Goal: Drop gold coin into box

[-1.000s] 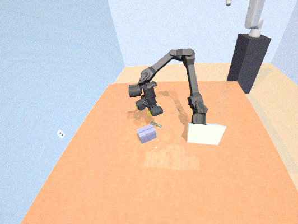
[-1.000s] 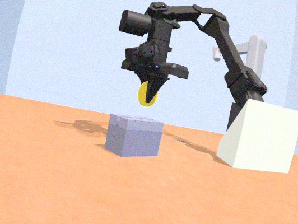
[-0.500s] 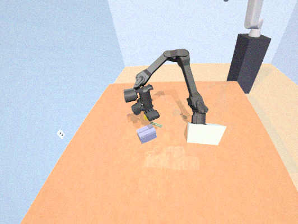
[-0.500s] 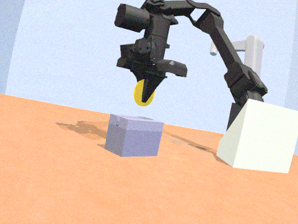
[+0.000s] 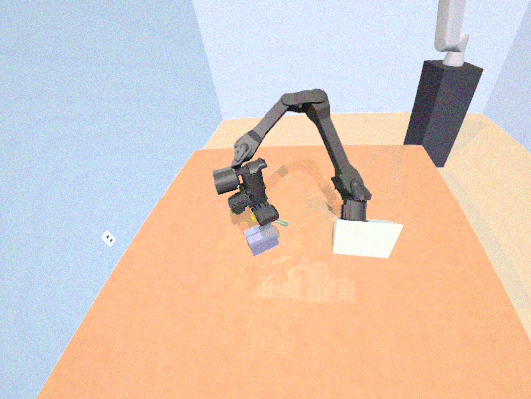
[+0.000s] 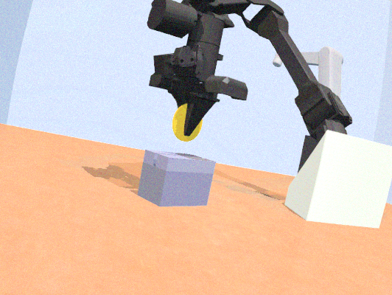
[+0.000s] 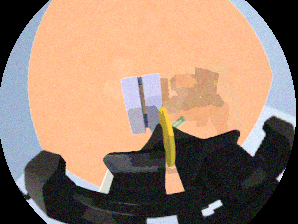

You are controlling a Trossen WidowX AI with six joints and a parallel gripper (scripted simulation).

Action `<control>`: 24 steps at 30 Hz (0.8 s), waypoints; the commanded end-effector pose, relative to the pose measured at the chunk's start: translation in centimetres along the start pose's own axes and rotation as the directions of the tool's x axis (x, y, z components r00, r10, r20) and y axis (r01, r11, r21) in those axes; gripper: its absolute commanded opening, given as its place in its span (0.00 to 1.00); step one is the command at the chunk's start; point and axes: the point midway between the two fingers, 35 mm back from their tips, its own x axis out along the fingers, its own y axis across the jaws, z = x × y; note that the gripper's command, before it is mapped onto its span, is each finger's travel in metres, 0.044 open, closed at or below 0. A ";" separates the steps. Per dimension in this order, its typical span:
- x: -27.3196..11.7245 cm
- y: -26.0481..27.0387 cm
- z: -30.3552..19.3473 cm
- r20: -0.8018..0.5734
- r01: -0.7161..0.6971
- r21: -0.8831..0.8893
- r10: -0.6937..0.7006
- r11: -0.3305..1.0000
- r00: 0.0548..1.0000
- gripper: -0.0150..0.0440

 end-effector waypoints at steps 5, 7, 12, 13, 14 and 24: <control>0.0 1.5 1.4 0.003 0.000 0.007 0.000 1.000 1.000 0.25; 0.0 1.9 1.8 0.003 0.000 0.007 0.000 1.000 1.000 0.25; 0.1 2.0 1.8 0.000 0.002 0.005 -0.002 1.000 1.000 0.25; 0.1 2.0 1.8 0.000 0.002 0.003 -0.002 1.000 1.000 0.25; 0.1 1.9 1.7 -0.001 0.002 0.000 -0.002 1.000 1.000 0.25; 0.1 2.0 1.8 -0.001 0.002 0.003 -0.002 1.000 1.000 0.25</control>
